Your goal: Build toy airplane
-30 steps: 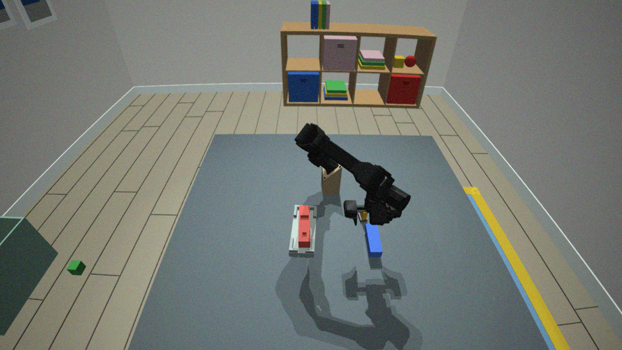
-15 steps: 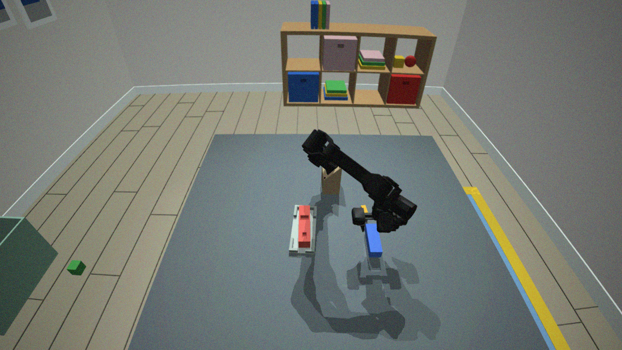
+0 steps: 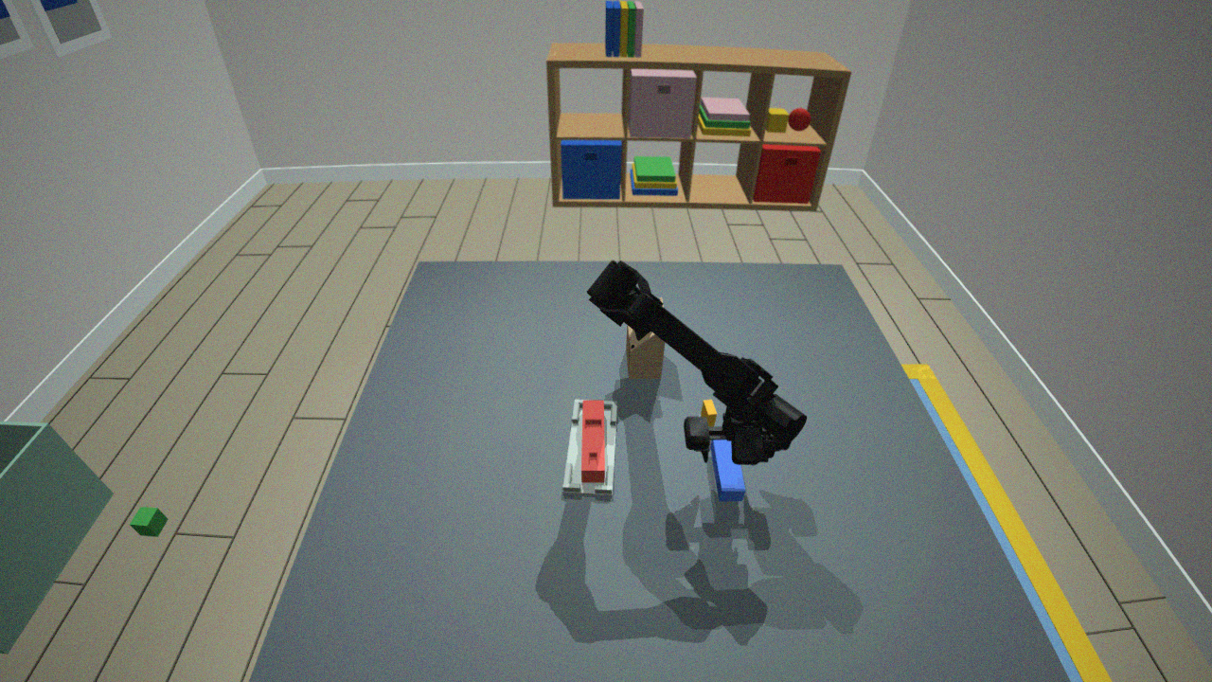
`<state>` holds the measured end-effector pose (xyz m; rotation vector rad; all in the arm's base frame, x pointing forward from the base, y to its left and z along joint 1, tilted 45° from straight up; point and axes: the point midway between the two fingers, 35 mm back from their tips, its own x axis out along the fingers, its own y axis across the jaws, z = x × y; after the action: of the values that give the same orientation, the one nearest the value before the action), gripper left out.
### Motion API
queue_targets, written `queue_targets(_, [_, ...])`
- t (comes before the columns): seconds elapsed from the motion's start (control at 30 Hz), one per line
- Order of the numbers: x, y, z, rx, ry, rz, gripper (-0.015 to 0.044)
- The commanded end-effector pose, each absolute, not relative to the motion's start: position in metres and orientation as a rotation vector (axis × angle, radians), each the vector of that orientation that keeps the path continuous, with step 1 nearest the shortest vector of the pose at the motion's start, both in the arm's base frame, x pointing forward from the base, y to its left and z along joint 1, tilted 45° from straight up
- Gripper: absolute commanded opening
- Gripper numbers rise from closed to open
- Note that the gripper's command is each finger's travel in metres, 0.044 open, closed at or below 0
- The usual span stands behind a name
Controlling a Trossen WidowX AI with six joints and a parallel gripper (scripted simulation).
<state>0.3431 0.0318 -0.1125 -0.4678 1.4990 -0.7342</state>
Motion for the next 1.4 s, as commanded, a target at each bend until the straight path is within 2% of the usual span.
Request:
queue_targets(0.0, [0.343, 0.028, -0.116, -0.478, 1.495, -0.731, 0.044])
queue_targets(0.6, [0.341, 0.009, -0.134, -0.479, 1.495, -0.733, 0.044])
queue_targets(0.9, [0.341, 0.009, -0.134, -0.479, 1.495, -0.733, 0.0204])
queue_targets(1.13, [0.341, 0.009, -0.134, -0.479, 1.495, -0.733, 0.0157])
queue_targets(1.33, [0.345, 0.019, -0.131, -0.463, 1.482, -0.718, 0.0])
queue_targets(1.37, [0.346, 0.022, -0.129, -0.458, 1.478, -0.714, 0.0])
